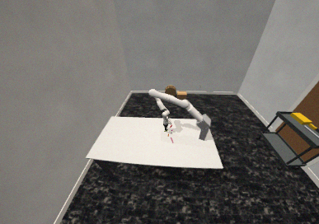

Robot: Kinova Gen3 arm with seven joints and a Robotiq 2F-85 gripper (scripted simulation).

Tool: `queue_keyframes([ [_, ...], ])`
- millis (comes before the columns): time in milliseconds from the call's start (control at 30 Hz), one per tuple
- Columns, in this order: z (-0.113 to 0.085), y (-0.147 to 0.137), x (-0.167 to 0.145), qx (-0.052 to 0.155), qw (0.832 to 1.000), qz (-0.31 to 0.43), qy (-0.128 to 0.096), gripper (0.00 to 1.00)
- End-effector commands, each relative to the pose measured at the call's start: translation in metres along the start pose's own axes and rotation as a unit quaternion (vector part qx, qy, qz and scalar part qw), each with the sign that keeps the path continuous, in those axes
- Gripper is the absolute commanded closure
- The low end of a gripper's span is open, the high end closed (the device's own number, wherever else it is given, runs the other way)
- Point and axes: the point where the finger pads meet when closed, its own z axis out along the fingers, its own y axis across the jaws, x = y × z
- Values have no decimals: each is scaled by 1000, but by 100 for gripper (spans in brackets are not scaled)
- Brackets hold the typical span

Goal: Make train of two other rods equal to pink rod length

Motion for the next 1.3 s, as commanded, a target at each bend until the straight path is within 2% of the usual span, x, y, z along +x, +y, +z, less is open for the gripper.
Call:
queue_keyframes([
  [0,2,0,1,0,1000,0,1,76],
  [367,12,0,1,0,1000,0,1,76],
  [1267,14,0,1,0,1000,0,1,76],
])
